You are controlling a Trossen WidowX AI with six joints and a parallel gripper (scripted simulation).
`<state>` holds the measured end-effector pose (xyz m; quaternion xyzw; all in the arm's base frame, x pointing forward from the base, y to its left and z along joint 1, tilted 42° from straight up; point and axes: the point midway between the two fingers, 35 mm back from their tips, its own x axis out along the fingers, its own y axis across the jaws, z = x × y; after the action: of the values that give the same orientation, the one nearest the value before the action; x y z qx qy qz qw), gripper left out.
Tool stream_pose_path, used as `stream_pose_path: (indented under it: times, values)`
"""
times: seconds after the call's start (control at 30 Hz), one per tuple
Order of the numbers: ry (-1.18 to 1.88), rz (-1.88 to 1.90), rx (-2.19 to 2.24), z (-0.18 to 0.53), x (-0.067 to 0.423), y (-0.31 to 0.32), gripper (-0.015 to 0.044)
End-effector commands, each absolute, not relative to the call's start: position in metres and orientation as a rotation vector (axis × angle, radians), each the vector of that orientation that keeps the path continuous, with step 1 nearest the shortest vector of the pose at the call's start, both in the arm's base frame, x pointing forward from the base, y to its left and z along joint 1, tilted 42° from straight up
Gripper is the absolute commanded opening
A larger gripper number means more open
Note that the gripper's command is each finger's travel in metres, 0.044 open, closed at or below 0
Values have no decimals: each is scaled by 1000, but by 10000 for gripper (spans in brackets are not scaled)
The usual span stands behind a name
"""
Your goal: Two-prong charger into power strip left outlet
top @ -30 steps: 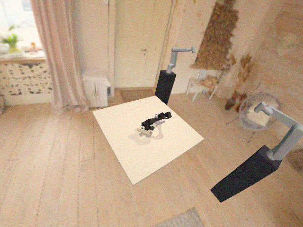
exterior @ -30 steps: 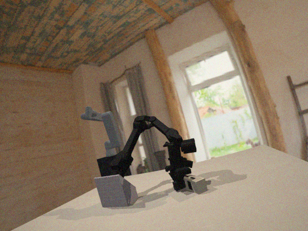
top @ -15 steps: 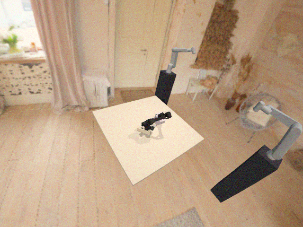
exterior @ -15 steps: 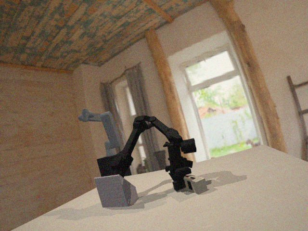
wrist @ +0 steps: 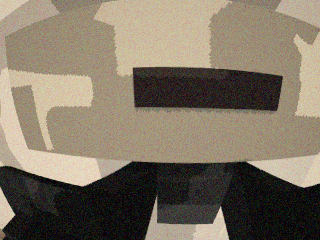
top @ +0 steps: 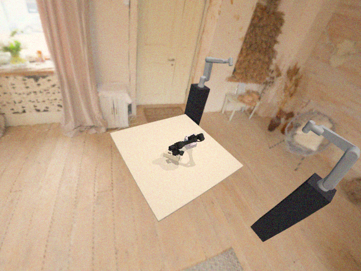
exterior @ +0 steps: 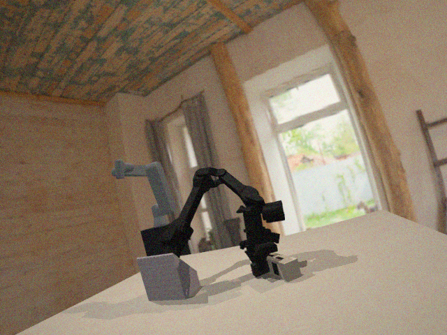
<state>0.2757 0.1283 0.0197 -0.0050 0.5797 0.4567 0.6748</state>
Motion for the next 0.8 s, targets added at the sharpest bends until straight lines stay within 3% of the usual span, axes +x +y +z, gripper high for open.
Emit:
stream_pose_path:
  times: [0.0, 0.77]
  values:
    - [1261, 1041, -5, 24, 283, 134, 0]
    - [1301, 1028, -9, 18, 275, 128, 0]
